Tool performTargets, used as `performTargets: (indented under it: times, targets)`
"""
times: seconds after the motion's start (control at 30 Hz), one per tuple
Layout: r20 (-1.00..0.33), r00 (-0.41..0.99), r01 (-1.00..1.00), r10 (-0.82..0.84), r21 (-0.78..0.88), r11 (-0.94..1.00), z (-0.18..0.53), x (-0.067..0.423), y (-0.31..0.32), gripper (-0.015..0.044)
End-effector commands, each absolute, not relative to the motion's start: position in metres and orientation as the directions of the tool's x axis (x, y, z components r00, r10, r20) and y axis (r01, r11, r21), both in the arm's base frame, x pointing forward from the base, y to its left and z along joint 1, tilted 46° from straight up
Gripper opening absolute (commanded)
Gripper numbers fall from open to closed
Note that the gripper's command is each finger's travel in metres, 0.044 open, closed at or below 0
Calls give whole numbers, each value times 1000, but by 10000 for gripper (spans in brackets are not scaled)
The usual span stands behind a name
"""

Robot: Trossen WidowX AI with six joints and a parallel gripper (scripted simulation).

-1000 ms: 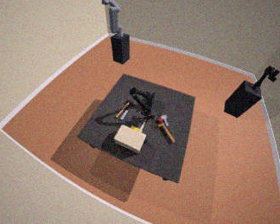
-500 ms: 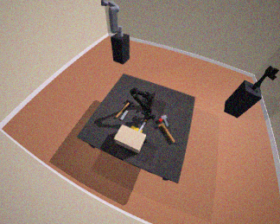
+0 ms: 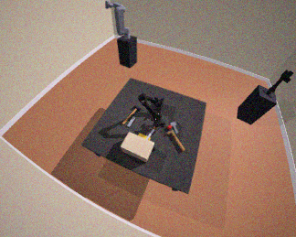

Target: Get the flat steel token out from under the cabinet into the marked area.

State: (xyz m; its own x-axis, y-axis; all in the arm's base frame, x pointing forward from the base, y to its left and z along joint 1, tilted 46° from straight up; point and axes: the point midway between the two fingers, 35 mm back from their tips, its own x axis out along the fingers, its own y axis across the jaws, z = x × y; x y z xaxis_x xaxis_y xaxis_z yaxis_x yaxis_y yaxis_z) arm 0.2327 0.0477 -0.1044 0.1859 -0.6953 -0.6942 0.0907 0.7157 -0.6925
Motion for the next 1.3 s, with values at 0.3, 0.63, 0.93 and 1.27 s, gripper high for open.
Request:
performTargets:
  times: [0.3,0.63,0.93,1.27]
  targets:
    - [-696,187,124,-694,-684,719,-115,233,60,0]
    - [-696,186,137,-693,-680,720,-122,232,67,0]
    - [-696,186,142,-693,-679,720,-128,232,74,0]
    - [-697,186,146,-692,-677,721,-136,232,82,0]
